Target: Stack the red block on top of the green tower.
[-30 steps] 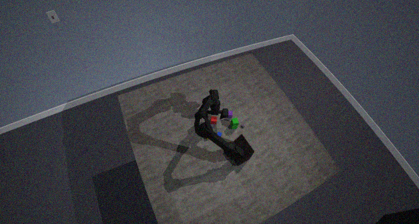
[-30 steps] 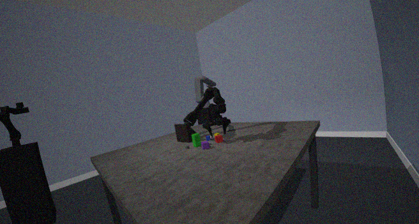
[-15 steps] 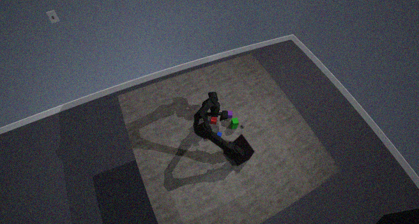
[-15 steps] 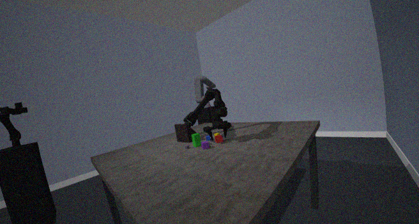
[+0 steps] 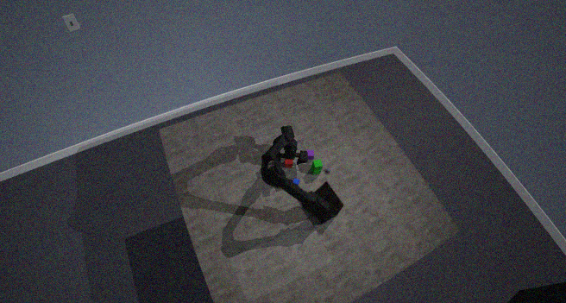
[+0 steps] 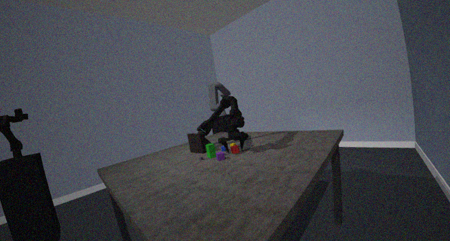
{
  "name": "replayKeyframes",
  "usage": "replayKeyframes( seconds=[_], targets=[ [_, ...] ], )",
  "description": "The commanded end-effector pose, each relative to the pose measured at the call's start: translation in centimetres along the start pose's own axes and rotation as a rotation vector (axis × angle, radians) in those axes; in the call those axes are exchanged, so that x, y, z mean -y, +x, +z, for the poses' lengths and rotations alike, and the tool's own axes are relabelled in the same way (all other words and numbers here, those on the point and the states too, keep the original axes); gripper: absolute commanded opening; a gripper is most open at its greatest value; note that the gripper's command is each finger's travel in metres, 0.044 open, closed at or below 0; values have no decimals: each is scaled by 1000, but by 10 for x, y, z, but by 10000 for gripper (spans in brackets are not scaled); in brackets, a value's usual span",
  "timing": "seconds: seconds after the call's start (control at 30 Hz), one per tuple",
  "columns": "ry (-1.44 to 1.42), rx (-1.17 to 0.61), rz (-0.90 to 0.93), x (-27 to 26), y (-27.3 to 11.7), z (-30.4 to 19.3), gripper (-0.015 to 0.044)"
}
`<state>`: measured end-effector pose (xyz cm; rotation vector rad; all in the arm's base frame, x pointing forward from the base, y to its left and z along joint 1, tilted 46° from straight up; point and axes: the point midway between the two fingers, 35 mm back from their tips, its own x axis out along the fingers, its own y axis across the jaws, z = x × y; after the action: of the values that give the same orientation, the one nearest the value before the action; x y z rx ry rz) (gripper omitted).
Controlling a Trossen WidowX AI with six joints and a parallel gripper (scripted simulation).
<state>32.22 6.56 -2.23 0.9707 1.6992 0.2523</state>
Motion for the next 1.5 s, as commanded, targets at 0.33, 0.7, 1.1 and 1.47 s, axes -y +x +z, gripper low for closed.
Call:
replayKeyframes(
  seconds=[0.33, 0.7, 1.1, 1.47],
  targets=[
    [6, -2, 5, 0, 0, -1, 230],
    [6, -2, 5, 0, -3, 0, 78],
    [6, -1, 2, 1, -60, 1, 0],
    [7, 0, 0, 1, -116, 1, 0]
  ],
)
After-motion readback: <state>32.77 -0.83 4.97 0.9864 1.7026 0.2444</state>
